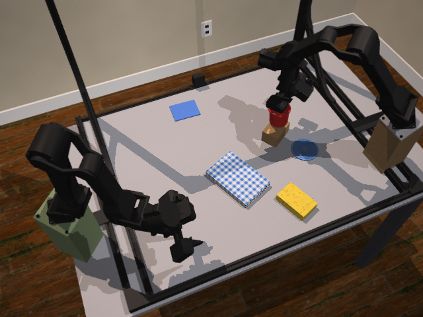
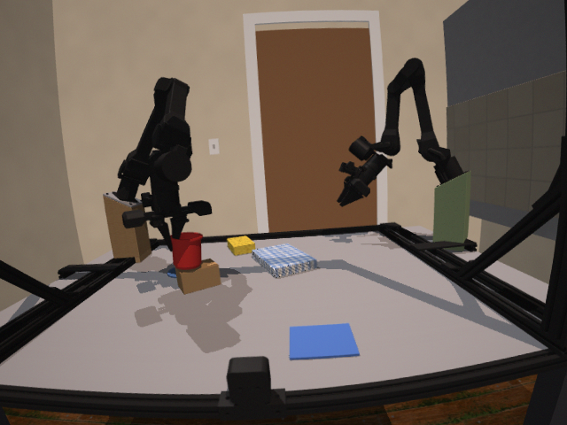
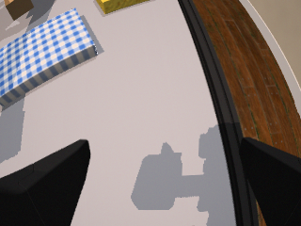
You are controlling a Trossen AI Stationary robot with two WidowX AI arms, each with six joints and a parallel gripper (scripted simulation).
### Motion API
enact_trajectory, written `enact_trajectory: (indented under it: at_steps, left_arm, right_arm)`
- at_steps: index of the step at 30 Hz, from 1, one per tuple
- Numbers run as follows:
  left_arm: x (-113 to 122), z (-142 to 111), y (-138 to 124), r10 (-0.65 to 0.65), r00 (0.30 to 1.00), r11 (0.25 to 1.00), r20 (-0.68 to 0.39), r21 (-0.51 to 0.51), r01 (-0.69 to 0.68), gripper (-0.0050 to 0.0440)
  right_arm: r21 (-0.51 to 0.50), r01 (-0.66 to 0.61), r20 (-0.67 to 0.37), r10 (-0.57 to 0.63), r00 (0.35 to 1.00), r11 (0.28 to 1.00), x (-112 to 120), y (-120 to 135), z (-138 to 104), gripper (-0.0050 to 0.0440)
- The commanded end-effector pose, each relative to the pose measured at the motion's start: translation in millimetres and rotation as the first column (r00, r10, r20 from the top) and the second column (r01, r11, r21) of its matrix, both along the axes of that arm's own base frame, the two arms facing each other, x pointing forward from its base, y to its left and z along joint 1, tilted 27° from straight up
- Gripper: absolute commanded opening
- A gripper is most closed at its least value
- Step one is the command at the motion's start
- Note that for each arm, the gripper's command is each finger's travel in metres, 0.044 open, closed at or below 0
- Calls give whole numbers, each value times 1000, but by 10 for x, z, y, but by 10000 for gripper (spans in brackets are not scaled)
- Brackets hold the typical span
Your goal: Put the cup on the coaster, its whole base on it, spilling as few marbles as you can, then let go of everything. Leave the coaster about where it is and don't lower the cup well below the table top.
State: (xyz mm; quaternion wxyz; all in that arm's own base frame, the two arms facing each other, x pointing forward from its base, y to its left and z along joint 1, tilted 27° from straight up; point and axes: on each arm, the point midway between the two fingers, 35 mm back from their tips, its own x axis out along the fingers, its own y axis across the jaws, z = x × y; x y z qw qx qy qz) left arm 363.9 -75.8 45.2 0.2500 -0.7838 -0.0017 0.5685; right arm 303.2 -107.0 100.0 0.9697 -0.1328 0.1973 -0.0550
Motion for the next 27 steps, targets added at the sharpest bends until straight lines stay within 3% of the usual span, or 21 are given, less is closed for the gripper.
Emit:
enact_trajectory:
  at_steps: [1,27]
  left_arm:
    - [-61,37,30,-5,1000,1000,13,-6,5,0]
    - [-374,-21,201,-5,1000,1000,13,-6,5,0]
  right_arm:
    - [0,0,0,0,1000,1000,0,0,1,400]
    - [0,0,0,0,1000,1000,0,0,1,400]
